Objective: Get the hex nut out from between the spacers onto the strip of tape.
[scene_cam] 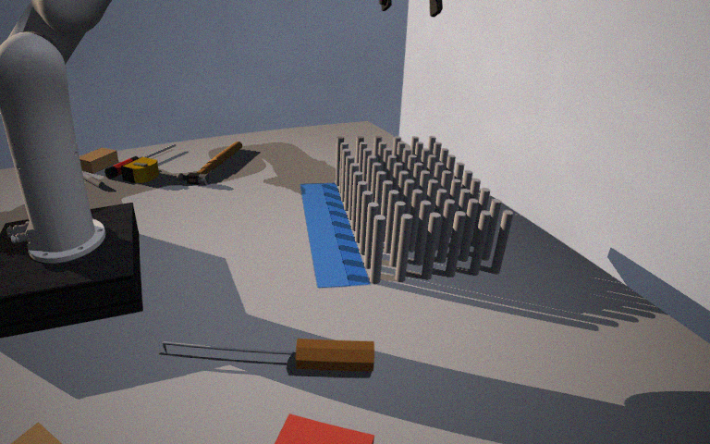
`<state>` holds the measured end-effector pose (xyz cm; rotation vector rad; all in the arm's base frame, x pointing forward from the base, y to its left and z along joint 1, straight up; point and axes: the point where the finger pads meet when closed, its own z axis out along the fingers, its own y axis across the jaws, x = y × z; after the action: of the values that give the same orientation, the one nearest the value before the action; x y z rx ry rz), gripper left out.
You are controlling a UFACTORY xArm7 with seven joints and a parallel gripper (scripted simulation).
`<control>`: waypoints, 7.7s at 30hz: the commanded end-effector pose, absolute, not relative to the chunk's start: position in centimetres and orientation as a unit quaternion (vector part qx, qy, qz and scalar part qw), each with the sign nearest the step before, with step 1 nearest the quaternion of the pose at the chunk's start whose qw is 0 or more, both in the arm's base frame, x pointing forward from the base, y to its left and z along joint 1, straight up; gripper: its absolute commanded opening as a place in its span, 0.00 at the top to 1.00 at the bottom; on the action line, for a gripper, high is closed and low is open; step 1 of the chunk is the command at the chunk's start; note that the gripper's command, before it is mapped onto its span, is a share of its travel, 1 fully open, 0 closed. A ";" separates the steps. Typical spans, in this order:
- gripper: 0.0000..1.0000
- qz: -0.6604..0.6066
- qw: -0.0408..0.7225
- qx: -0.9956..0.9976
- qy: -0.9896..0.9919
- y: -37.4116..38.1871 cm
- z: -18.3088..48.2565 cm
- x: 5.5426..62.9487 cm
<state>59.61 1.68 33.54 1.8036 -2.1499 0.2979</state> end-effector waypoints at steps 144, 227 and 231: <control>0.00 -0.023 0.032 0.947 -0.319 -28.4 13.4 43.1; 0.00 0.001 0.001 0.973 -0.229 -31.6 8.7 33.2; 0.00 0.002 0.000 0.974 -0.225 -31.7 8.5 32.8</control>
<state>32.87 -31.52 8.42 3.0614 -0.7100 -0.0006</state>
